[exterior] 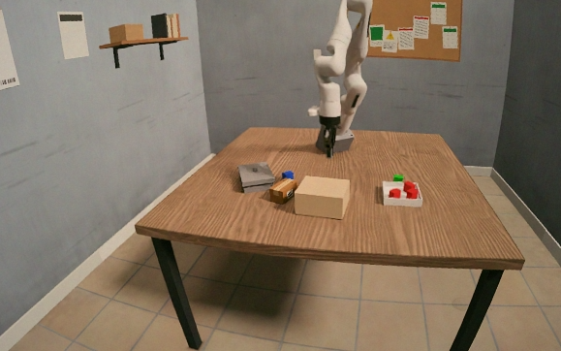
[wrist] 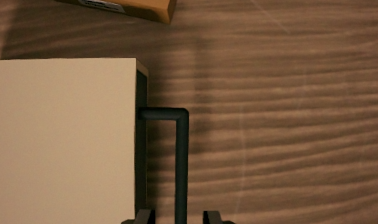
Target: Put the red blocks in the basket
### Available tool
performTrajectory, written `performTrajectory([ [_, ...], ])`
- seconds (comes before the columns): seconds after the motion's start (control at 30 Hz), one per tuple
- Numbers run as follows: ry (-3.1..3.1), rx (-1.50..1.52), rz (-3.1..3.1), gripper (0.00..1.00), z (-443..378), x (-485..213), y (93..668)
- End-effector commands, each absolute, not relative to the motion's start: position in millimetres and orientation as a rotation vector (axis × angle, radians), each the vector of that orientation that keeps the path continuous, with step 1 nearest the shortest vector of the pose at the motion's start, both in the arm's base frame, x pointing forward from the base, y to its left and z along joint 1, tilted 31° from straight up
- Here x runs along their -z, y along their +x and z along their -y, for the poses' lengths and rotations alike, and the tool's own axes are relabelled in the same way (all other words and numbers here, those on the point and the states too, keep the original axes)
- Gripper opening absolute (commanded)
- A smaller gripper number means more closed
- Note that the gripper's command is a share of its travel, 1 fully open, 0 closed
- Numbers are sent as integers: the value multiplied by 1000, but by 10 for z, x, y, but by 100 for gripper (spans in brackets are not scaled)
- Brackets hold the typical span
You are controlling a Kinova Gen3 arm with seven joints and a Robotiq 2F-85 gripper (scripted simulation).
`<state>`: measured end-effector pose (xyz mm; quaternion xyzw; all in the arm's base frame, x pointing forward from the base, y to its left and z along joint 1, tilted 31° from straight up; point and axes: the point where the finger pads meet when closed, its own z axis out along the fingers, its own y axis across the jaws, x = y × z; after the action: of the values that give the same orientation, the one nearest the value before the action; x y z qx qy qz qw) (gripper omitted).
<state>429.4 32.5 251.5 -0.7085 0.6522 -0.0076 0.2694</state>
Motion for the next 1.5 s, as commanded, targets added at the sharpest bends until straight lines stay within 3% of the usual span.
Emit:
performTrajectory([
  [0.0, -1911, 7, -1761, 30, -375, -2406, 4310],
  [1.47, -1912, 7, -1762, 30, -596, -1865, 4544],
])
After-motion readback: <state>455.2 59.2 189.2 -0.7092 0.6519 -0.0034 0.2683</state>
